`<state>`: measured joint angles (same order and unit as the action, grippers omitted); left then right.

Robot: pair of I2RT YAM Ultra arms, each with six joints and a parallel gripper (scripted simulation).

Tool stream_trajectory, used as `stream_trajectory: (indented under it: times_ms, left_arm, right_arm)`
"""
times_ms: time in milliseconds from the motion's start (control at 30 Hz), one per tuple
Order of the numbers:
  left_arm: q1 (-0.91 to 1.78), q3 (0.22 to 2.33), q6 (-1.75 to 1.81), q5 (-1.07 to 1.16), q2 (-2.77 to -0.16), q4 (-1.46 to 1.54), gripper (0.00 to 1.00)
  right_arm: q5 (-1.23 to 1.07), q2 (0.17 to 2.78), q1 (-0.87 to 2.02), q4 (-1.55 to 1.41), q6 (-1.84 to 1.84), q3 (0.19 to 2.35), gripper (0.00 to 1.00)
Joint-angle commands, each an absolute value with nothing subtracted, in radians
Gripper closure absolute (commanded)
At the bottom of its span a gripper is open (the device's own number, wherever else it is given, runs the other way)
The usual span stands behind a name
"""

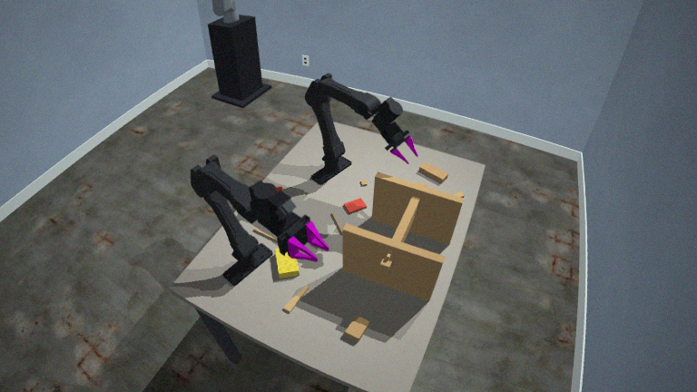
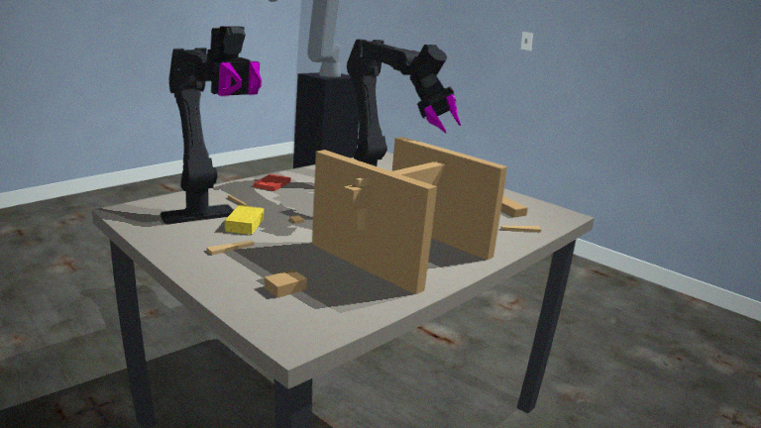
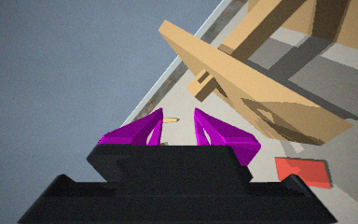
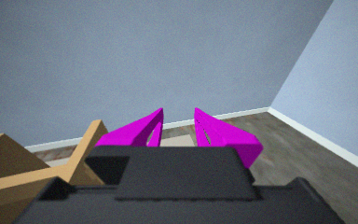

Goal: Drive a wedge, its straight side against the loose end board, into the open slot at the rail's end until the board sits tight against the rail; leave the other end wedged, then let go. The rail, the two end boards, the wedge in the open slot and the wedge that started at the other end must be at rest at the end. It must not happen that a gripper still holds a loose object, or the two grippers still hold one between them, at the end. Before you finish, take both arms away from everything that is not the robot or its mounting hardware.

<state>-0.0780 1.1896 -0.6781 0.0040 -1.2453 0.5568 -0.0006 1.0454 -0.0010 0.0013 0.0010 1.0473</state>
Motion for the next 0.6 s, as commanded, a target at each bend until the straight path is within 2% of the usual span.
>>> stream_trajectory:
  times_ms: [0,367,567]
  left_arm:
    - [-0.103,1.24,-0.855,0.004,-1.282,0.72,0.58]
    - [-0.145,1.28,-1.185,0.01,-1.357,0.989,0.58]
    - [-0.177,1.355,-1.451,0.007,-1.442,1.234,0.58]
  right_arm:
    - [0.006,1.046,0.01,-0.008,-0.004,1.085,0.59]
    - [0.006,1.046,0.01,-0.008,-0.004,1.085,0.59]
    - [0.006,1.046,0.01,-0.008,-0.004,1.085,0.59]
